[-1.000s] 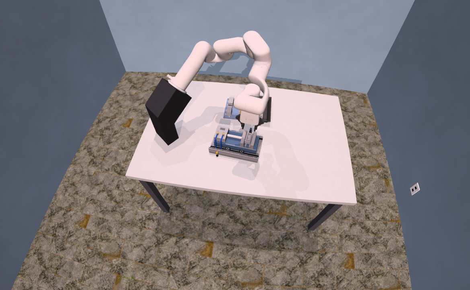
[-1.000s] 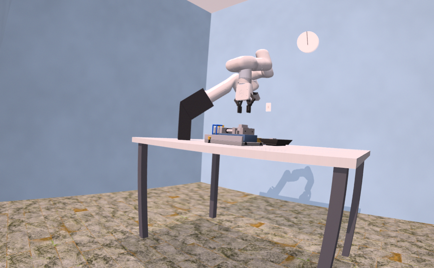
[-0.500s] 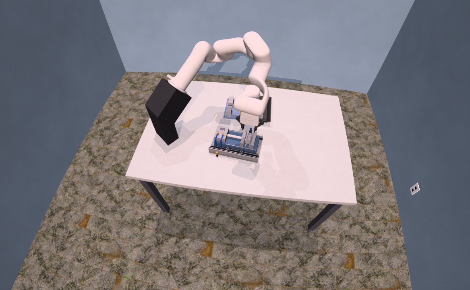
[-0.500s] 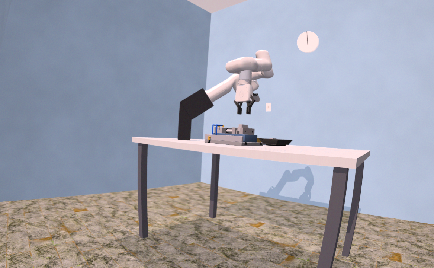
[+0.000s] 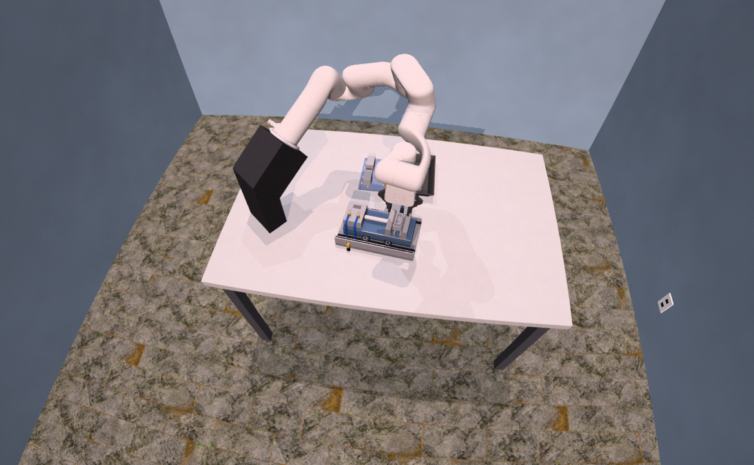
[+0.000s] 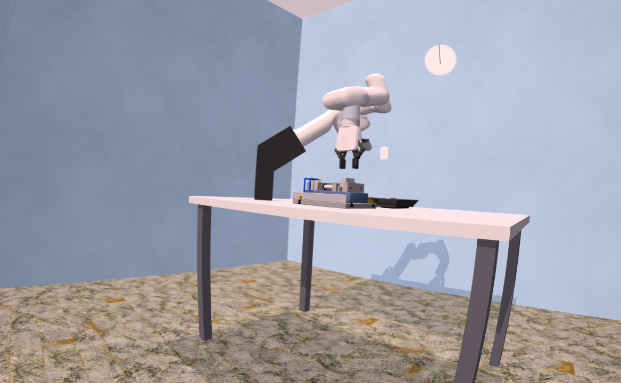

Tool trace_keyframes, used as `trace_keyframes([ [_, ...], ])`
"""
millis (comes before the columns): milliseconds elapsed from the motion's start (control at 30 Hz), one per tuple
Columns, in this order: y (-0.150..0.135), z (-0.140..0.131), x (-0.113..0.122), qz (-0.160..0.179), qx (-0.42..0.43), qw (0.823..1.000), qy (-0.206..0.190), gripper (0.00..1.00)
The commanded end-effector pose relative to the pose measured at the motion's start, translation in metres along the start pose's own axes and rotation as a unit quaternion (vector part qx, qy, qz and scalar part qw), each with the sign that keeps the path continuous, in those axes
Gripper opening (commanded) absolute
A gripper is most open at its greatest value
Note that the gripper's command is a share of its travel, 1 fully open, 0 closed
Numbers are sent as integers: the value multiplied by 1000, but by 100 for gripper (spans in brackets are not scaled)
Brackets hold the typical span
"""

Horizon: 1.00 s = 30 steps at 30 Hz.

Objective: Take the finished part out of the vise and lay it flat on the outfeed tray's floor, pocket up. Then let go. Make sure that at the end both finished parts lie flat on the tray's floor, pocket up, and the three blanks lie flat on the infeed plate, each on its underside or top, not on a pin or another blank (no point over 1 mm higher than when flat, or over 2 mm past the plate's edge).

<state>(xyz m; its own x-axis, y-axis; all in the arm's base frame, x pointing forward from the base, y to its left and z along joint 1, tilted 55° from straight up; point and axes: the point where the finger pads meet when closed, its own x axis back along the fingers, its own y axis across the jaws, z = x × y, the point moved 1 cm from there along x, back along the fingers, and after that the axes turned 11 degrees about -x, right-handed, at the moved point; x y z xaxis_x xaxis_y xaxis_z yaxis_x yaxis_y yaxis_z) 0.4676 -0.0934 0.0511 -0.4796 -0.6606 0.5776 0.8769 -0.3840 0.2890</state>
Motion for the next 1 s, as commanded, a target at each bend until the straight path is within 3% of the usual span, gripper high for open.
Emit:
trace_keyframes([
  [0,1,-1,-6,-2,0,1000,-1,69],
  [467,1,-1,-27,-2,0,1000,-1,69],
  [967,1,-1,-31,-2,0,1000,-1,69],
])
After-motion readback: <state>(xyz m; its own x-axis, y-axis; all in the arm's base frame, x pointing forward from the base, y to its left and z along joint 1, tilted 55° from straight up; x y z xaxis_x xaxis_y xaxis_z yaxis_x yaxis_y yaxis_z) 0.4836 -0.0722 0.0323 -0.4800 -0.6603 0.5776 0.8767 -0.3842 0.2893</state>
